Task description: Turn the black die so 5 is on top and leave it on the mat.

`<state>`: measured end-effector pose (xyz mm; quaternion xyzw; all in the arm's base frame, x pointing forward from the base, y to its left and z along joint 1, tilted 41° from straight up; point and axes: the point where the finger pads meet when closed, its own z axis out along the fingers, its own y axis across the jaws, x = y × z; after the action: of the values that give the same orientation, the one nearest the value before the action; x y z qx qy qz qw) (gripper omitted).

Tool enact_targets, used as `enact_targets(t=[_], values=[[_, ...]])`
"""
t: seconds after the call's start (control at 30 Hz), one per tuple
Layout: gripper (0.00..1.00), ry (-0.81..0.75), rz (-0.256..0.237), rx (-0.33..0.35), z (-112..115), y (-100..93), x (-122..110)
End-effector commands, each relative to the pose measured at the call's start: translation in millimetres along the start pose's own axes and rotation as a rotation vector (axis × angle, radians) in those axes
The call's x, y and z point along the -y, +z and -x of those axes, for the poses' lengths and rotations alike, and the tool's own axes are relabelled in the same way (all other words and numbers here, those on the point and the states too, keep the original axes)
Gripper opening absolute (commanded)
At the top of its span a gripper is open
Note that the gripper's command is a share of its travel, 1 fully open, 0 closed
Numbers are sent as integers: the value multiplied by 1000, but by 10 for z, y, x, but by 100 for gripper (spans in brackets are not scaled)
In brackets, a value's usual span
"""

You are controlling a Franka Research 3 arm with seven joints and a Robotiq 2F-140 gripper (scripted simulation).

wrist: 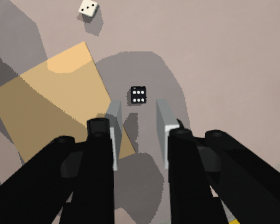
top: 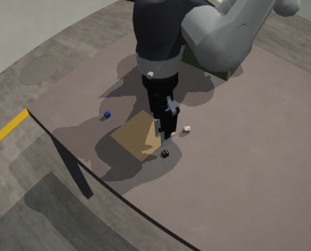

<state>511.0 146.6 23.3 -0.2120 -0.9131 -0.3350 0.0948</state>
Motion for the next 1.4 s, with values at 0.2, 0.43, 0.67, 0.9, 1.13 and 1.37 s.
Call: enact_targets(t=[0.2,0.43,0.67,0.9,1.13,1.37], values=[[19,9,1,5,21,-7,1],[19,9,1,5,21,3,1],[19,9,1,5,21,32,1],[19,9,1,5,21,106,1],[19,9,1,5,22,209,1],[19,9,1,5,23,290,0]])
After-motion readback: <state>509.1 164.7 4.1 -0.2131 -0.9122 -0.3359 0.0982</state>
